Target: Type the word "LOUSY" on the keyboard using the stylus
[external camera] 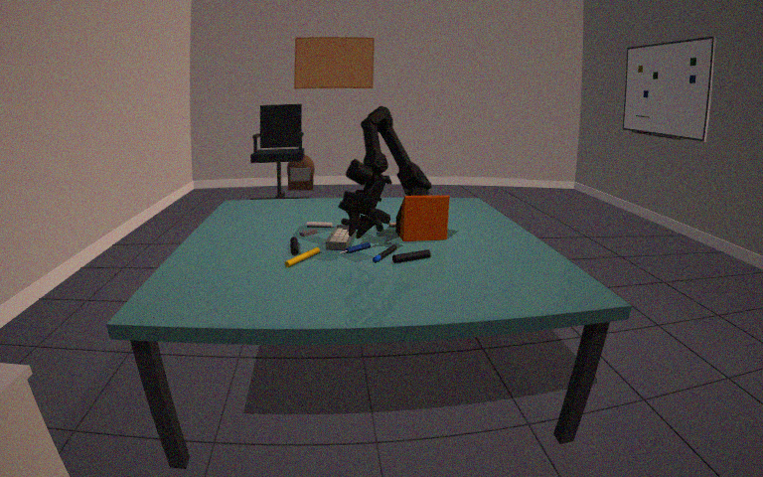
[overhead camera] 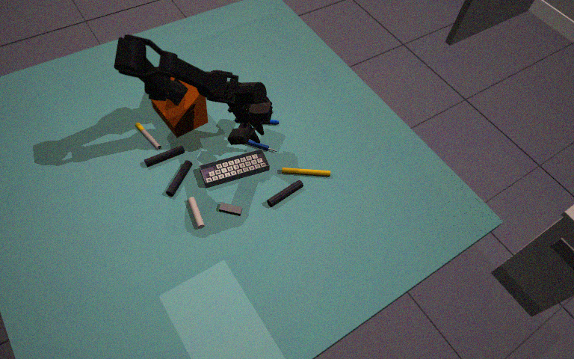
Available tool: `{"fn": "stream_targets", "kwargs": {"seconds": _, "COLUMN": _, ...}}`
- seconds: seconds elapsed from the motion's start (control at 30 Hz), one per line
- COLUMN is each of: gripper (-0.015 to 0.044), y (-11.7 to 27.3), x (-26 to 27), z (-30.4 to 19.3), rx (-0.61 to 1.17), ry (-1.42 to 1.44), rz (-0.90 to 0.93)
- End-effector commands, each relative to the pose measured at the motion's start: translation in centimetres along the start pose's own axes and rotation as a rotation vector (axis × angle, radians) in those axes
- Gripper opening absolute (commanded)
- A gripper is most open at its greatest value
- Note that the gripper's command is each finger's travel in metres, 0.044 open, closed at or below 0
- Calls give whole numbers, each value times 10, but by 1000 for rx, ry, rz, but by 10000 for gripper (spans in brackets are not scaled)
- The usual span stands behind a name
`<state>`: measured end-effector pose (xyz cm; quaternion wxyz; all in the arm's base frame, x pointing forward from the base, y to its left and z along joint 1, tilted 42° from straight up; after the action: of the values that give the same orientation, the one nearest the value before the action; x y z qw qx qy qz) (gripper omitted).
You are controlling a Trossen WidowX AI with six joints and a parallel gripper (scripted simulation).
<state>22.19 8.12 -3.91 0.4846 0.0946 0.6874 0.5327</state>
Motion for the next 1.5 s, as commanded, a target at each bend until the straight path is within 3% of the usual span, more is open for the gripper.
{"fn": "stream_targets", "kwargs": {"seconds": 0.0, "gripper": 150, "y": -3, "x": 1, "z": -2, "rx": 1, "ry": 7, "rz": 0}}
{"fn": "stream_targets", "kwargs": {"seconds": 1.47, "gripper": 150, "y": -32, "x": 2, "z": -19, "rx": 2, "ry": 7, "rz": -1}}
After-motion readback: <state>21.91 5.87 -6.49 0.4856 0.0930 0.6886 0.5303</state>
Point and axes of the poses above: the point midway between the two fingers, 35 mm back from their tips, its own y axis back along the fingers, its own x axis across the jaws, z = x × y, the point moved 8 cm from there along y, back along the fingers, and after that the axes turned 4 degrees about y, right-handed, at the moved point
